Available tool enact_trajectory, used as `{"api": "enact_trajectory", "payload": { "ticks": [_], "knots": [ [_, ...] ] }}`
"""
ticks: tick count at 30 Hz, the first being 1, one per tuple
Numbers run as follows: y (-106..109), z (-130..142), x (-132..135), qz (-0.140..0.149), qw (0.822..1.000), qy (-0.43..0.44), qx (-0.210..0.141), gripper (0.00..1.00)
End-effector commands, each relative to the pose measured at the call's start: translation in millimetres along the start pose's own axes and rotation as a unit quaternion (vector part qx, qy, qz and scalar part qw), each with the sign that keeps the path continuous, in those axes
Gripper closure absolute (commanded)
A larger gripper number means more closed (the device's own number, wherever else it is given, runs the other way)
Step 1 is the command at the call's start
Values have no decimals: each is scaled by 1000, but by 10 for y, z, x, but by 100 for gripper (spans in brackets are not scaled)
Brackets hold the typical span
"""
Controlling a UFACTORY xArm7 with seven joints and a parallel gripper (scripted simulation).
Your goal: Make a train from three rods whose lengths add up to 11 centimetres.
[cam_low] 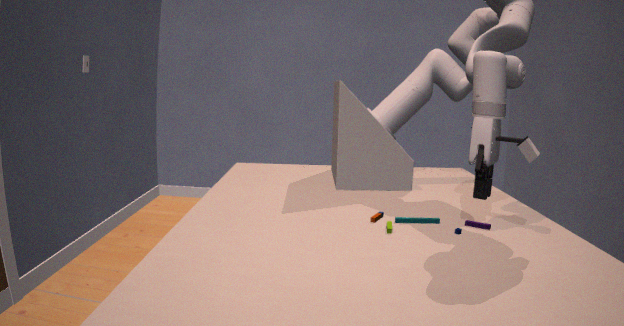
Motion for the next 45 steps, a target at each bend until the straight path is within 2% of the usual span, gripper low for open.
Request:
{"api": "enact_trajectory", "payload": {
  "ticks": [1,13,45],
  "knots": [
    [10,-4,13,2,1000,0,1,76],
    [-58,-3,14,2,1000,0,1,76],
    [-451,-1,22,2,1000,0,1,76]
  ]
}}
Point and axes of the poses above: the point where the finger pads meet when closed, its own y axis back along the fingers, its own x axis across the jaws, z = x × y, the point moved 9 cm from there along y, back along the fingers, and after that the axes turned 4 degrees about -y, right-handed, at the moved point
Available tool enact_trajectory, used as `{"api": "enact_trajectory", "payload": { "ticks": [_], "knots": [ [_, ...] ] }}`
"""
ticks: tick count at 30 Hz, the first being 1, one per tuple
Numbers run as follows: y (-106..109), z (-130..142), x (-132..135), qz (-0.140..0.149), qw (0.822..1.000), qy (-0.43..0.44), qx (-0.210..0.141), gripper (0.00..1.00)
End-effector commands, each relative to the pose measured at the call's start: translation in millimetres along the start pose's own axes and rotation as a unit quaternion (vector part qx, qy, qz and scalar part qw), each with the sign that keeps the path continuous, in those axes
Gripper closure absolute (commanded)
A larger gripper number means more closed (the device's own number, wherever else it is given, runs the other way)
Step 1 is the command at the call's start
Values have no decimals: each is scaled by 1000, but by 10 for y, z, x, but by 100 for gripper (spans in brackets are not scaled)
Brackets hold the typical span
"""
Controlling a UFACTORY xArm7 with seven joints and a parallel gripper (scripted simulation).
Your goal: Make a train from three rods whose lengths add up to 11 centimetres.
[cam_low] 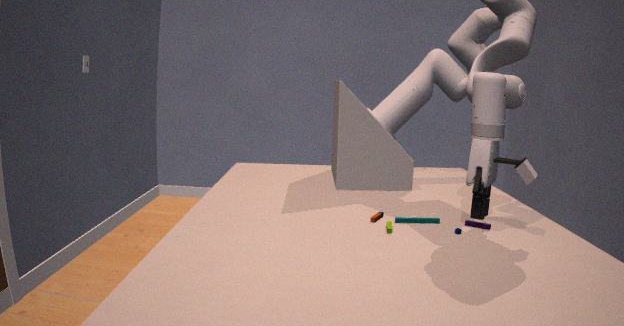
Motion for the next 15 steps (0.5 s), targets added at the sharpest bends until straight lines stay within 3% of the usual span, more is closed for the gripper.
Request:
{"api": "enact_trajectory", "payload": {
  "ticks": [1,15],
  "knots": [
    [-18,-5,17,2,1000,0,1,76],
    [-64,-5,18,2,1000,0,1,76]
  ]
}}
Point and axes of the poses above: the point where the finger pads meet when closed, its own y axis back along the fingers, its own x axis across the jaws, z = x × y, the point moved 9 cm from there along y, back along the fingers, and after that the axes turned 4 degrees about -y, right-handed, at the moved point
